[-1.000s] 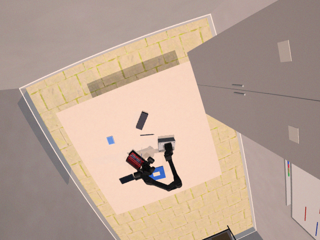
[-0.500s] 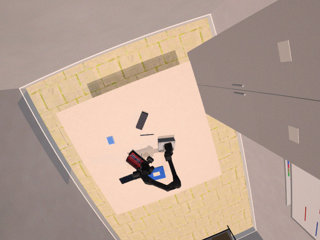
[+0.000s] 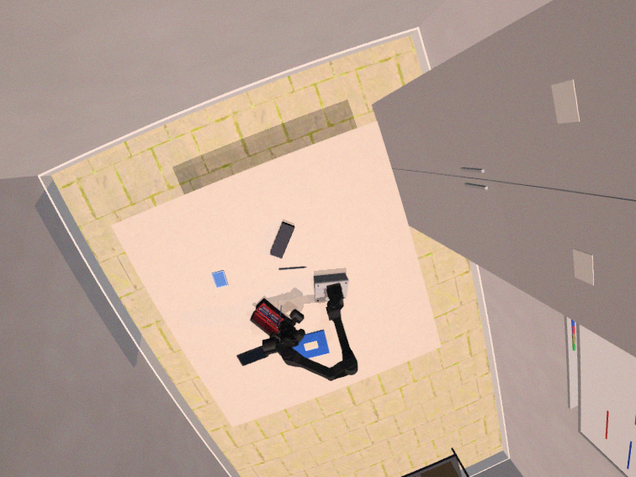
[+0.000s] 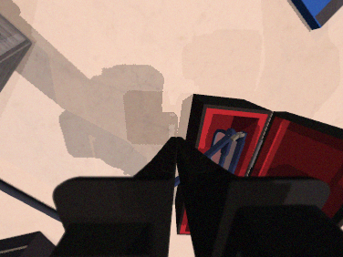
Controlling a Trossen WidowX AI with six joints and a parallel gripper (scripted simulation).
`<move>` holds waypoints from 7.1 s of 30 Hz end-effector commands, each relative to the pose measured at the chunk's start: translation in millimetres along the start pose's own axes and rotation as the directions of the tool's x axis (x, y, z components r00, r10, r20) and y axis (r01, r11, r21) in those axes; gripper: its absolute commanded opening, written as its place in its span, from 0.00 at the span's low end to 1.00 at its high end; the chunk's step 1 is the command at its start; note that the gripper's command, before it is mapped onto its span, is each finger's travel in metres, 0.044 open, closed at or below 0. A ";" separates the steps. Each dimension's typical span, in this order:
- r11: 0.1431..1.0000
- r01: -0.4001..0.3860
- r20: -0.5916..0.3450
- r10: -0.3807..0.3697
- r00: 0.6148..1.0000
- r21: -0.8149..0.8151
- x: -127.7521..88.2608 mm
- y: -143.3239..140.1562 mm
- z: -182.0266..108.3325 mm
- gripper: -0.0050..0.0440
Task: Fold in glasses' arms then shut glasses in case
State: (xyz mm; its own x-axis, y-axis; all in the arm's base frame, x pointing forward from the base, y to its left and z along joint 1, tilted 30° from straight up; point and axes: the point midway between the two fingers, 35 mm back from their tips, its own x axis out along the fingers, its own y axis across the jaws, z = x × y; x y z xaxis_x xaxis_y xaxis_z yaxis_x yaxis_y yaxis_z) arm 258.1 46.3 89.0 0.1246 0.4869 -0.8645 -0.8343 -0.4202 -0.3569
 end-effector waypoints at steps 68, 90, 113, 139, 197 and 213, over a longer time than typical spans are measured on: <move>1.000 0.005 0.002 -0.005 1.000 -0.002 4.0 -13.0 -32.0 0.10; 1.000 0.005 0.002 -0.005 1.000 -0.002 4.0 -20.3 -47.2 0.10; 1.000 0.005 0.002 -0.005 1.000 -0.002 4.0 -22.1 -69.5 0.10; 1.000 0.005 0.003 -0.005 1.000 -0.002 -21.9 -53.6 5.5 0.10; 0.707 -0.001 -0.005 0.006 1.000 0.707 -64.9 -64.8 -4.8 0.10; 0.295 0.004 -0.007 0.008 1.000 0.955 -67.1 -67.0 -33.8 0.10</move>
State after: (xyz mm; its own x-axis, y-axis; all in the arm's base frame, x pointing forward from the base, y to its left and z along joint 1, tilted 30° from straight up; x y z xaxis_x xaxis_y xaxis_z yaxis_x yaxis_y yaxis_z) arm 319.1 21.5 159.7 0.1188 0.4764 -0.8712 -0.8152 0.5477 0.1883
